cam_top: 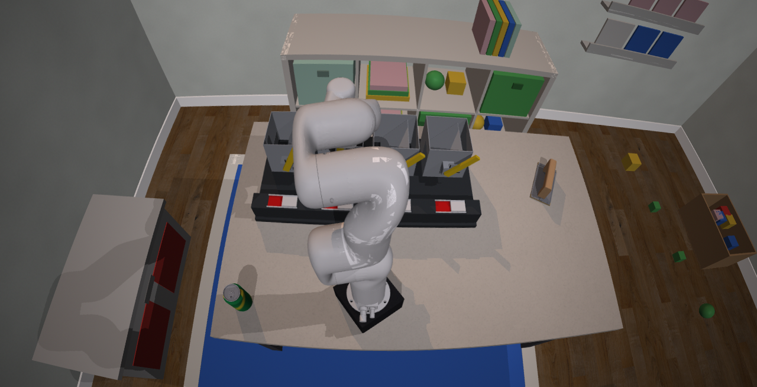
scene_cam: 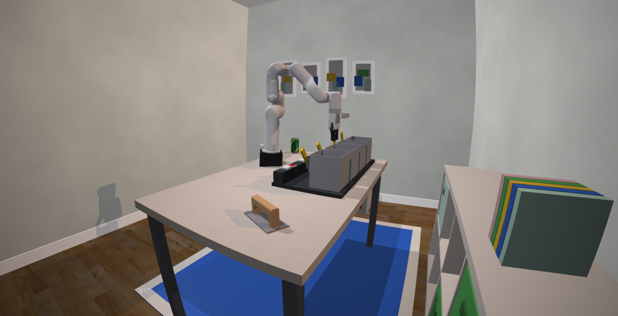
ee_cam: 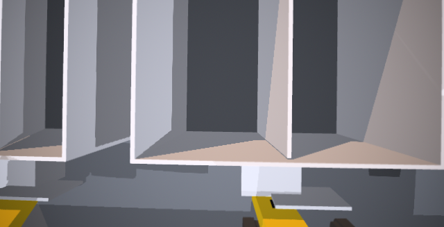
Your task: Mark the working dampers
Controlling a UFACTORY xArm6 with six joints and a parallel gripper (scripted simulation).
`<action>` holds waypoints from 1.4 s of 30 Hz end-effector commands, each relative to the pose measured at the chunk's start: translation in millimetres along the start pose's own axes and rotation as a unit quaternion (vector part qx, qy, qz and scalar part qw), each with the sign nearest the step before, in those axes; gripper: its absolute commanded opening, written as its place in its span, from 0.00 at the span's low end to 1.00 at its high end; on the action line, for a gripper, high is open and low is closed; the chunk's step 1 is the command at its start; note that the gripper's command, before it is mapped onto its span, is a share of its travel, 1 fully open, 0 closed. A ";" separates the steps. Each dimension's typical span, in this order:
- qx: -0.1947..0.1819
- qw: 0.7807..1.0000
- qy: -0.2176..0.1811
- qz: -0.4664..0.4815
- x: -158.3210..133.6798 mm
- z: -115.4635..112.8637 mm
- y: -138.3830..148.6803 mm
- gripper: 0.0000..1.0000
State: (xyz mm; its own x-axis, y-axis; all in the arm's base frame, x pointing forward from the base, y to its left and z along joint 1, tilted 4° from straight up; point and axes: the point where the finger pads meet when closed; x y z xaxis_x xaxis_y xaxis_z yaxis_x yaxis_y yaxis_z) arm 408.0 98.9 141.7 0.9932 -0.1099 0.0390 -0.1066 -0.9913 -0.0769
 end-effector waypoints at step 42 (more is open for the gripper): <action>-0.011 1.000 0.003 0.000 78.0 -90.1 -15.0 0.39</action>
Point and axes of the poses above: the point where the finger pads meet when closed, its own z axis out along the fingers, its own y axis across the jaws, x = y × z, and after that the axes turned 7 degrees about z, right-handed
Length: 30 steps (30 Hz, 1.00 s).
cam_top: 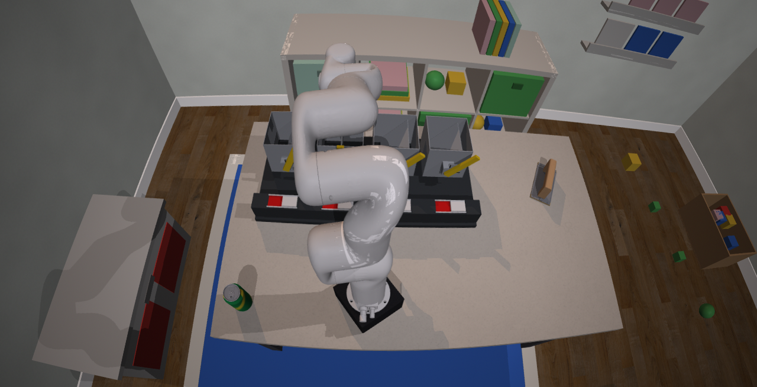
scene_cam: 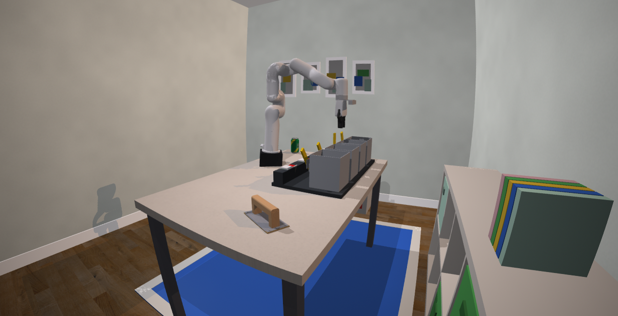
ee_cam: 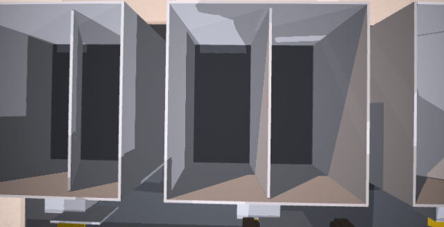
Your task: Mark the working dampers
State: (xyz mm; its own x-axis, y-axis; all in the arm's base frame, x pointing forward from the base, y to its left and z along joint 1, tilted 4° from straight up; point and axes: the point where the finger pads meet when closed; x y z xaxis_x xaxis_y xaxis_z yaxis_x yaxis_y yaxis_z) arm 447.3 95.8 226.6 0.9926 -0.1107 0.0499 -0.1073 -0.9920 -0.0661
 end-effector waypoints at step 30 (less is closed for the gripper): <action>-0.011 1.000 -0.001 0.000 69.4 -12.2 -13.5 0.39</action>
Point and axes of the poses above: the point where the finger pads meet when closed, its own z axis out along the fingers, its own y axis across the jaws, x = y × z, and after that the axes turned 7 degrees about z, right-handed
